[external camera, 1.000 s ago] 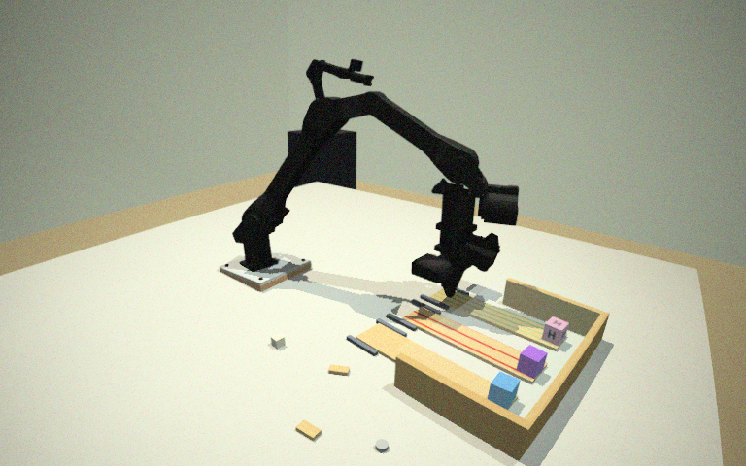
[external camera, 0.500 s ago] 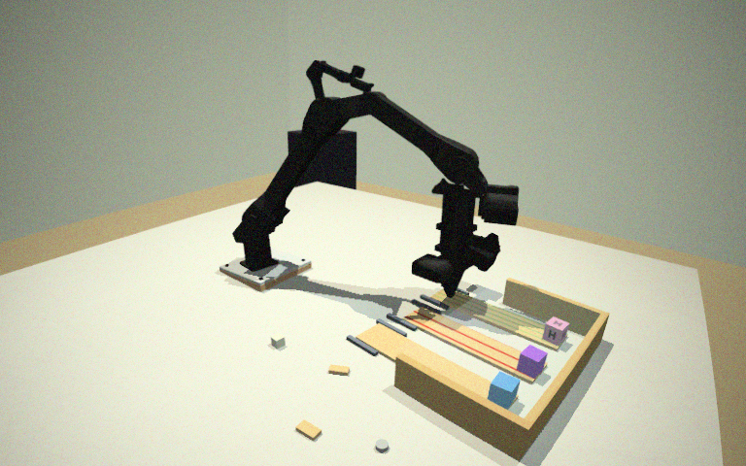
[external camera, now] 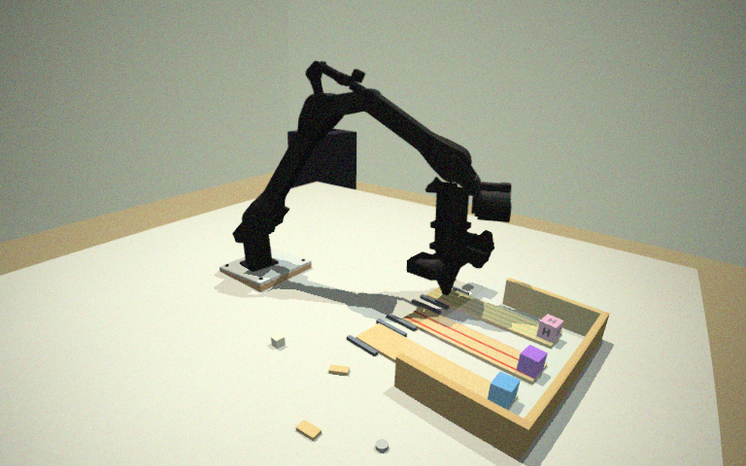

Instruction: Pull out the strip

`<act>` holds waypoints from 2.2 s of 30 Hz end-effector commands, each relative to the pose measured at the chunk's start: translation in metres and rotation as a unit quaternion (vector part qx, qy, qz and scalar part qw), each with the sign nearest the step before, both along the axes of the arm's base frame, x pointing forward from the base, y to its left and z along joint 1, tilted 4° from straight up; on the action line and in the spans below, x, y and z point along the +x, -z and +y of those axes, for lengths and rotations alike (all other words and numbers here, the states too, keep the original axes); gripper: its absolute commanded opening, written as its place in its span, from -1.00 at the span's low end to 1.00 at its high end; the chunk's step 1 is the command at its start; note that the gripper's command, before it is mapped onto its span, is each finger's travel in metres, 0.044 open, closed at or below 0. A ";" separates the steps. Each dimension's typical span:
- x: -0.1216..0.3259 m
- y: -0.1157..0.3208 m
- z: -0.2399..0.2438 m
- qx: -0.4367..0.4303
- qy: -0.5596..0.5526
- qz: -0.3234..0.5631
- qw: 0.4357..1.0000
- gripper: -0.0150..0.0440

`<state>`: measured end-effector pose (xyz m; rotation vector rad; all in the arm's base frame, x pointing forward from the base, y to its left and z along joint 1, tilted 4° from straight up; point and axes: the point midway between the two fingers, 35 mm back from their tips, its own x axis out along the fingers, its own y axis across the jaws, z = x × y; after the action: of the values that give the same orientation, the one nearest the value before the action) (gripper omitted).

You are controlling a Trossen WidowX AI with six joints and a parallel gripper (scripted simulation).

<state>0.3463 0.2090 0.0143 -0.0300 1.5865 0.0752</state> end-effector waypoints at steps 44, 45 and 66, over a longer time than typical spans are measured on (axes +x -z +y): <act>-0.076 0.006 -0.004 -0.004 0.001 0.013 1.000 -0.49; -0.078 0.006 -0.004 -0.004 0.001 0.013 1.000 -0.49; -0.108 0.005 -0.005 -0.004 0.001 0.014 1.000 -0.49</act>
<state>0.2505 0.2066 0.0162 -0.0234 1.5846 0.0758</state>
